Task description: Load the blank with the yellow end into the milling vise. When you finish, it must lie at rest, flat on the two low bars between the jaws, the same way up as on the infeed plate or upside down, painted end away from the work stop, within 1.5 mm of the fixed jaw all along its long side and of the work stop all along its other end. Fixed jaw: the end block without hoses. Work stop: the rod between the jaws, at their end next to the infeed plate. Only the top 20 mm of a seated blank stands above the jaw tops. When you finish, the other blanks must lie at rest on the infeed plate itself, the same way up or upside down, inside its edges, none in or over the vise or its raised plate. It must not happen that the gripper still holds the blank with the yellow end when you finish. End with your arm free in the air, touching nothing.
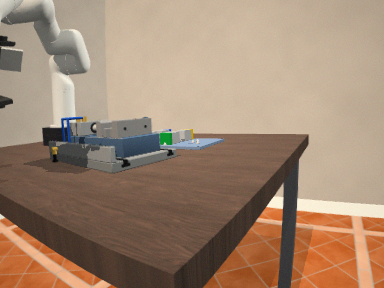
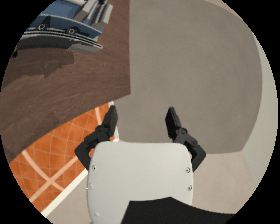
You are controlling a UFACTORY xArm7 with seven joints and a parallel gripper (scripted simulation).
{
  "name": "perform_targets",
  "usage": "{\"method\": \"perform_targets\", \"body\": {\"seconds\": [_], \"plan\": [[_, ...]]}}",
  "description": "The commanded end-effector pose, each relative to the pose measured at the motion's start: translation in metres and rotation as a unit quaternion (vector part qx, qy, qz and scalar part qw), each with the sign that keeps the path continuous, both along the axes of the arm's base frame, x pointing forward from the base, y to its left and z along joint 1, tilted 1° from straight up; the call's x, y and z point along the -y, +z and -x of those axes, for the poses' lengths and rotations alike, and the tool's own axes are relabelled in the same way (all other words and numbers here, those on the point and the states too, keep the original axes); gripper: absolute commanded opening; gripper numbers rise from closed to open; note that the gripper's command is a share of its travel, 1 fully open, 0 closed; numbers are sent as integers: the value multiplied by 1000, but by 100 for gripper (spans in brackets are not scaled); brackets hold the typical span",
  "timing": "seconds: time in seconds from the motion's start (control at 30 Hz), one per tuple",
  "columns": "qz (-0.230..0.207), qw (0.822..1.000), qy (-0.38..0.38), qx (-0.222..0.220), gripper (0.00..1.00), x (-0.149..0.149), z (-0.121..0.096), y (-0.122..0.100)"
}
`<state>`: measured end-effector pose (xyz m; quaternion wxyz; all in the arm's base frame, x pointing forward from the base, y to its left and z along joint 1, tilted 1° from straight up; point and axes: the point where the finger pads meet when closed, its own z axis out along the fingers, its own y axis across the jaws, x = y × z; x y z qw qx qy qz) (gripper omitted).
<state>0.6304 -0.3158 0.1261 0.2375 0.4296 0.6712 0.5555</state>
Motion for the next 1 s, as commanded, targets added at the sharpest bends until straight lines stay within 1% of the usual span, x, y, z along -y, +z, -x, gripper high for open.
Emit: {"method": "perform_targets", "body": {"seconds": [0.0, 0.53, 0.57, 0.97], "plan": [[2, 1000, 0, 2, 100, 1, -1, 3], [2, 1000, 0, 2, 100, 1, -1, 3], [2, 1000, 0, 2, 40, 1, -1, 3], [2, 1000, 0, 2, 40, 1, -1, 3]]}}
